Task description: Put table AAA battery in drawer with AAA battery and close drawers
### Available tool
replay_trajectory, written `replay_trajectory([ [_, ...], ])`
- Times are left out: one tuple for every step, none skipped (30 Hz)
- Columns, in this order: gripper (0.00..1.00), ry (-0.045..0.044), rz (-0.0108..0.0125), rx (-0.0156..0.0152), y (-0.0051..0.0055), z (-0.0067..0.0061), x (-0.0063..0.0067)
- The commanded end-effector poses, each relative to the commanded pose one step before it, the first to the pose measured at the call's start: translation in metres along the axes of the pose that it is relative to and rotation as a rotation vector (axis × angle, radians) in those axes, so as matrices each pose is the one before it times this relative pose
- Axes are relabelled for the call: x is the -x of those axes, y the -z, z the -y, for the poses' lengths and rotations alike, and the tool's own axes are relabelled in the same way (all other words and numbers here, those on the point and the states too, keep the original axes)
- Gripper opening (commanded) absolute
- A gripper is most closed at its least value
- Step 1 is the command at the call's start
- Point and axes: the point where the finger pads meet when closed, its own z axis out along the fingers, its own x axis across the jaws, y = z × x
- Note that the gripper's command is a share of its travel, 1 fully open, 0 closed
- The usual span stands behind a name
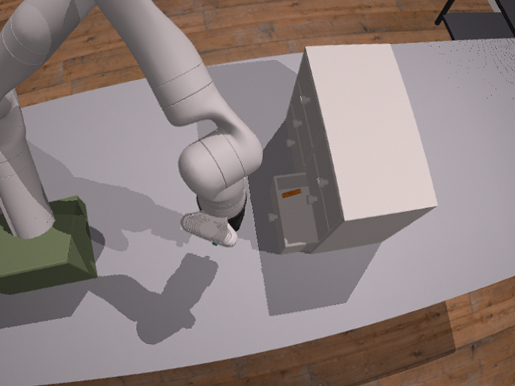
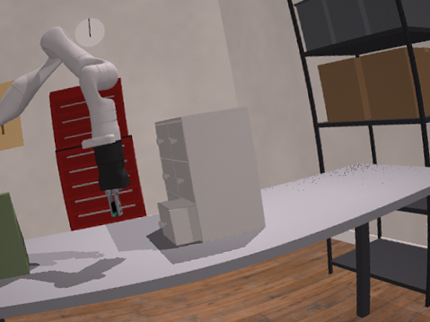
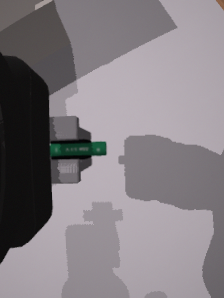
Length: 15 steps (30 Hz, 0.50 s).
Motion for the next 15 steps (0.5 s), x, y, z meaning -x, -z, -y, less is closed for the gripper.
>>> replay_trajectory([
  [0.24,-0.03817,-0.00305,-0.00485,-0.00125,-0.00170,0.00134],
  [0.24,-0.02159,0.00003,0.00001,0.00000,-0.00035,0.00024],
  [0.24,-0.02144,-0.00003,-0.00001,0.00000,-0.00032,0.00022],
  [0.24,0.00000,0.00000,0.00000,0.00000,0.00000,0.00000],
  [0.24,0.00000,0.00000,0.00000,0.00000,0.00000,0.00000],
  [0.24,-0.02129,0.00001,0.00000,0.00000,-0.00034,0.00022],
  [0.24,-0.02113,-0.00001,0.00000,0.00000,-0.00033,0.00021],
  [0.24,-0.02097,0.00000,0.00000,0.00000,-0.00034,0.00020],
  [0.24,-0.02080,0.00001,0.00000,0.00000,-0.00035,0.00019],
  [0.24,-0.02064,-0.00001,0.00000,0.00000,-0.00033,0.00018],
  [0.24,-0.02046,0.00002,0.00001,0.00000,-0.00036,0.00018],
  [0.24,-0.02029,-0.00002,-0.00001,0.00000,-0.00033,0.00016],
  [0.24,-0.02010,0.00001,0.00000,0.00000,-0.00035,0.00016],
  [0.24,-0.01992,0.00000,0.00000,0.00000,-0.00034,0.00015],
  [0.24,-0.01973,-0.00001,0.00000,0.00000,-0.00034,0.00014],
])
